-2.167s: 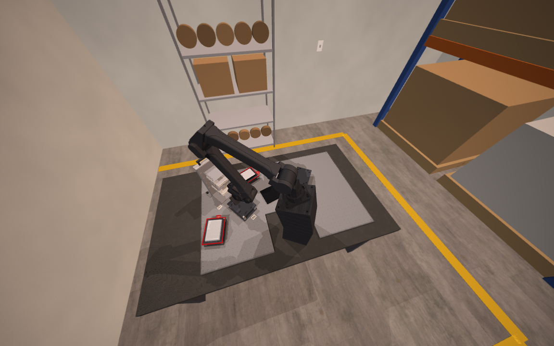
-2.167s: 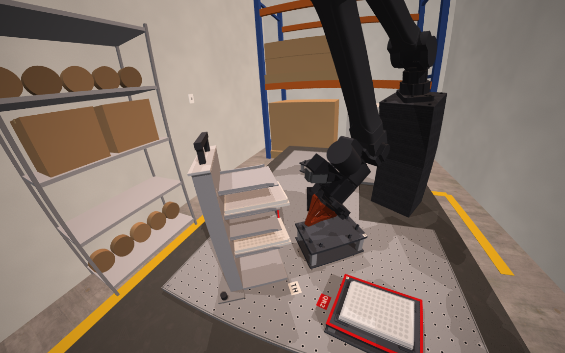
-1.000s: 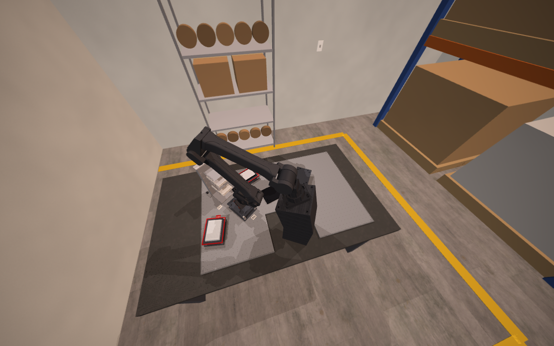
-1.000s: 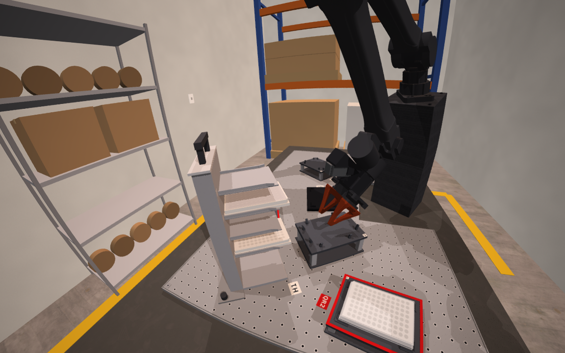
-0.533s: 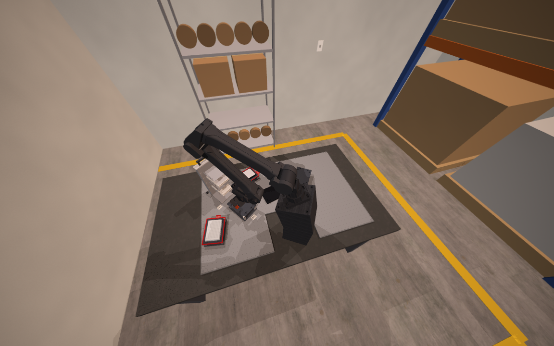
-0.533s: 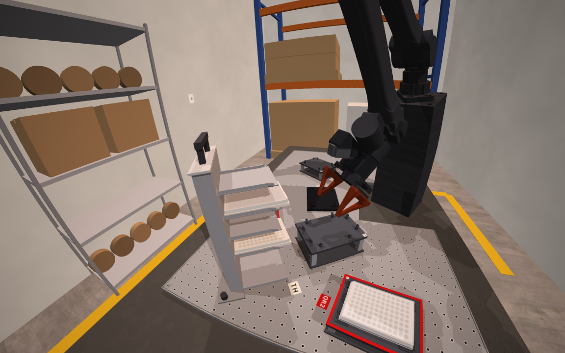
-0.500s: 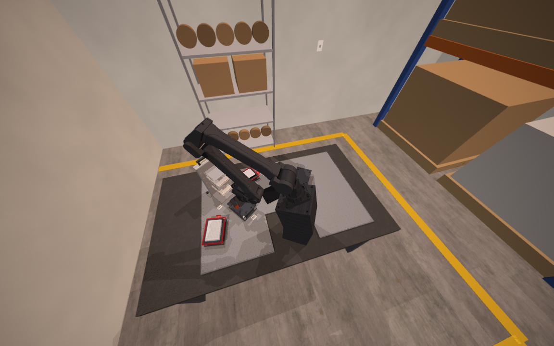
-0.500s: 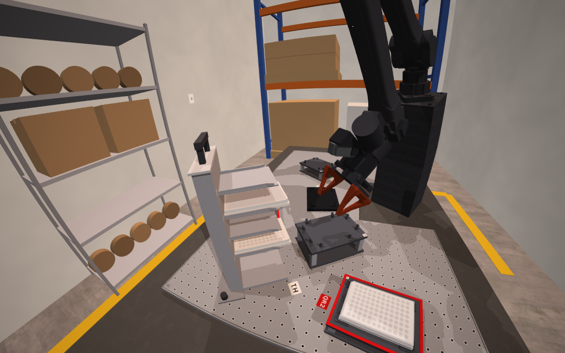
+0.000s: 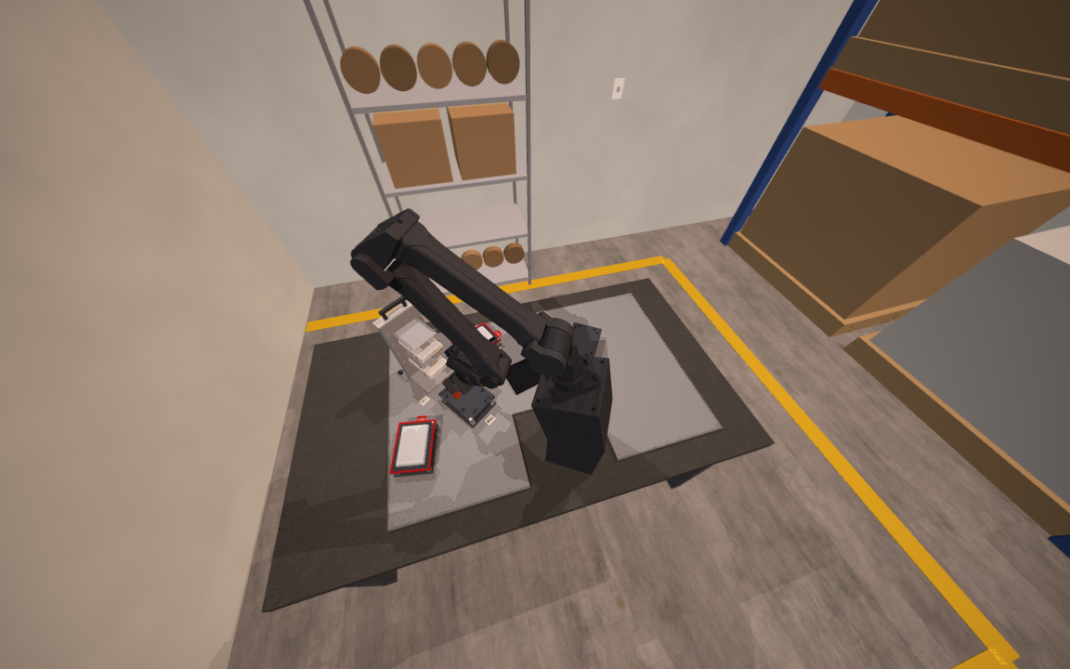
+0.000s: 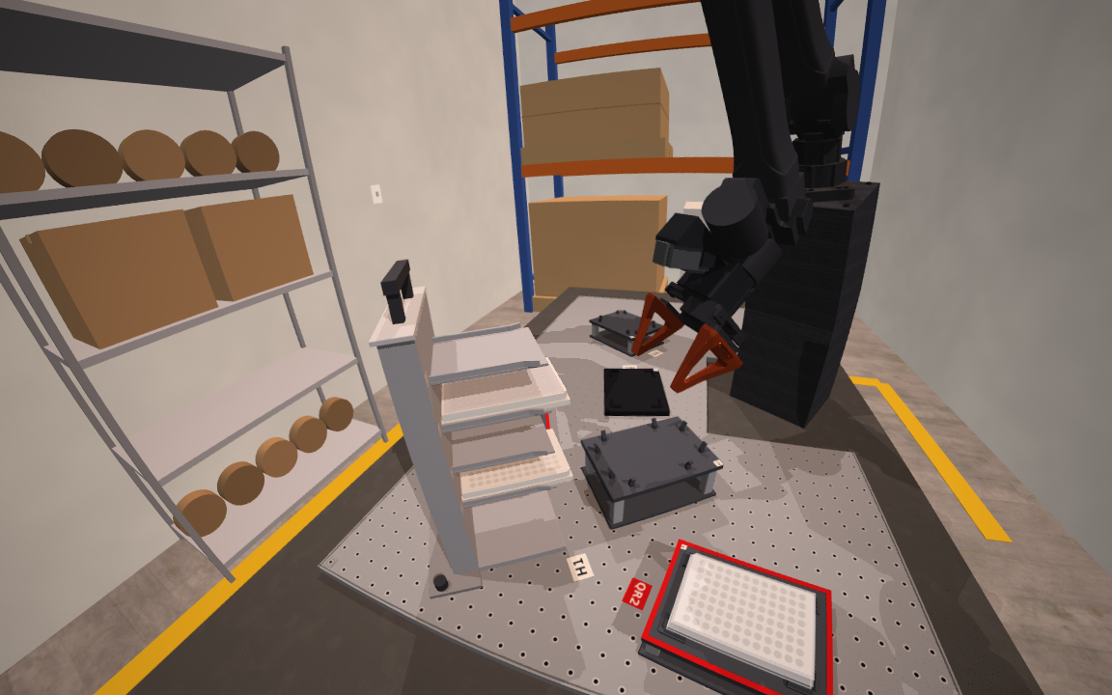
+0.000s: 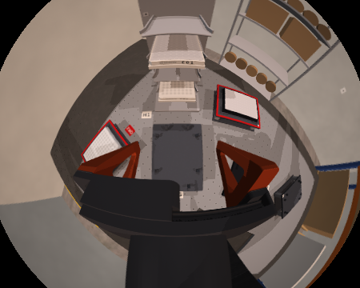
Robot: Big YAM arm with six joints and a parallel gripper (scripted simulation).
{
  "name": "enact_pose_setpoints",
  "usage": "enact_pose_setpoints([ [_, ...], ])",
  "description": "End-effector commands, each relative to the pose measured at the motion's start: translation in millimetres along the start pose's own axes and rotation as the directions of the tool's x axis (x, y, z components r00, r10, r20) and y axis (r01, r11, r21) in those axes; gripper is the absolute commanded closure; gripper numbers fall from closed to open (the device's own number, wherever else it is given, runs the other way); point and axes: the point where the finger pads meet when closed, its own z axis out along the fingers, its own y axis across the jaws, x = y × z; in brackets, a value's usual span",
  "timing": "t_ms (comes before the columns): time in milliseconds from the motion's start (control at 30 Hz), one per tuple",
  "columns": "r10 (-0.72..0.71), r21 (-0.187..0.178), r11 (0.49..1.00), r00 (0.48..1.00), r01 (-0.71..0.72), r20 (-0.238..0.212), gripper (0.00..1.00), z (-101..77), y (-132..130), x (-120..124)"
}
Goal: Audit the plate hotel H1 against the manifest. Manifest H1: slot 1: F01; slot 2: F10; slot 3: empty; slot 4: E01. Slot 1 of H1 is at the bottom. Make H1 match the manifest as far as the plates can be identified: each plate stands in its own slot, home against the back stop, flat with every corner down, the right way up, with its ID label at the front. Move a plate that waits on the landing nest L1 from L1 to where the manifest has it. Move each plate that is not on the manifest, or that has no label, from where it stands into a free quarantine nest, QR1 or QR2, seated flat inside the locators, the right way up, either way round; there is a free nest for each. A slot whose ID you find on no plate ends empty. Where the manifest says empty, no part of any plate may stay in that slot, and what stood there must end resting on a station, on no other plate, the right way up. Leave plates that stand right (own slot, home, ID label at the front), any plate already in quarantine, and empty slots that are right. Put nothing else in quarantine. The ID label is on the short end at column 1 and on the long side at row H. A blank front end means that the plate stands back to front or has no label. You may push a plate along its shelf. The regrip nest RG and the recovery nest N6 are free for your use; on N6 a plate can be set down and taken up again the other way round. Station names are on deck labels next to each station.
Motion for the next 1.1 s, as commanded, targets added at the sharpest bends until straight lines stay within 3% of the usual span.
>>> enact_pose_setpoints([
  [0,0.005,-0.007,1.000,1.000,-0.005,-0.009,0.00,-16.3,2,-3],
  [600,0.007,-0.009,1.000,1.000,-0.007,-0.003,0.00,-57.7,2,-33],
  [700,0.005,-0.009,1.000,1.000,-0.005,-0.008,0.00,-55.5,2,-29],
  [733,0.015,-0.015,1.000,1.000,-0.015,0.017,0.00,-44.4,6,-32],
  [1067,0.016,-0.010,1.000,1.000,-0.016,0.016,0.00,-20.8,3,-8],
])
